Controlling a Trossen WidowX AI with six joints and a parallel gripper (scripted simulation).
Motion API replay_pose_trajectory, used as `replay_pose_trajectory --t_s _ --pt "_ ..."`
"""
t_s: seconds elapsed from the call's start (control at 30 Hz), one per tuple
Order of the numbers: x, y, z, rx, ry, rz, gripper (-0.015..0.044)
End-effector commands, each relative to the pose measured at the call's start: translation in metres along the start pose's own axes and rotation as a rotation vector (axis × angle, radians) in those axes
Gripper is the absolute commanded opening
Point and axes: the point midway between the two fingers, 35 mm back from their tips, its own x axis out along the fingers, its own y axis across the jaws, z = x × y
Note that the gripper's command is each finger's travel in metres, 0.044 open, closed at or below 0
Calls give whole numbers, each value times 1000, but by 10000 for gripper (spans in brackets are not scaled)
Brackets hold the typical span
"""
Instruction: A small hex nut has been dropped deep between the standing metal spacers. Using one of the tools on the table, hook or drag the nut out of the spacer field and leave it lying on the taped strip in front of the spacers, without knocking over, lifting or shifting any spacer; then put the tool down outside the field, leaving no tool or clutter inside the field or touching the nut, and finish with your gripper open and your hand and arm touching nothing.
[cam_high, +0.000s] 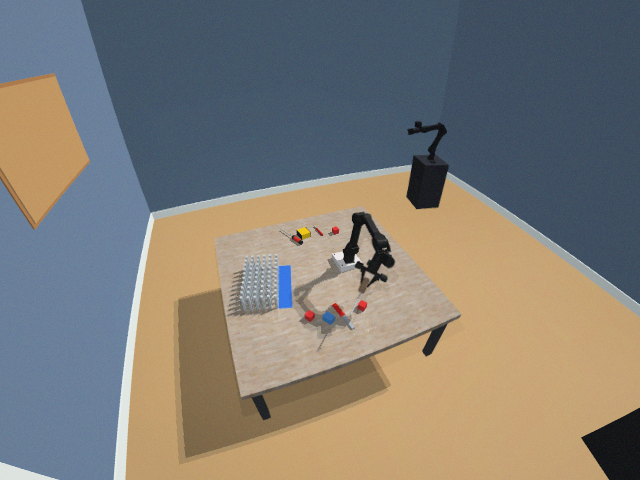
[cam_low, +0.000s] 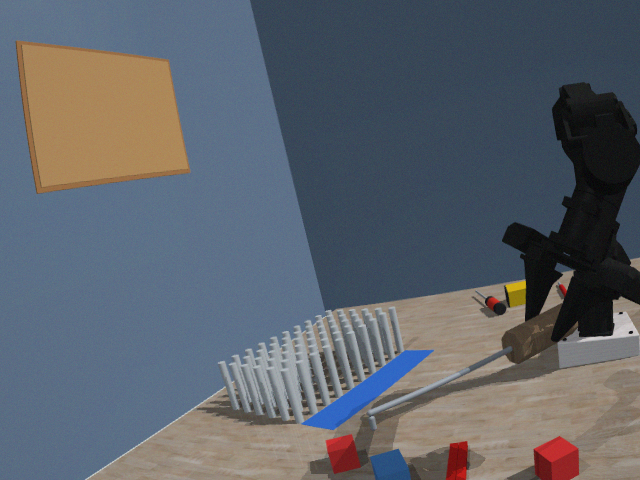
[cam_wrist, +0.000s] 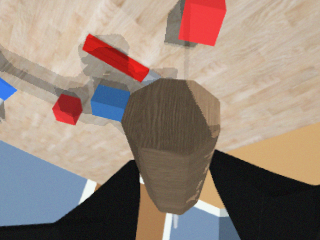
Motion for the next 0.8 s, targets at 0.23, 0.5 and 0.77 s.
replay_pose_trajectory --t_s 0.23,0.5,0.77 --pt "23 82 -4 203 -56 140 0" --pt "34 136 4 335 -100 232 0" --pt "40 187 19 467 -145 324 0"
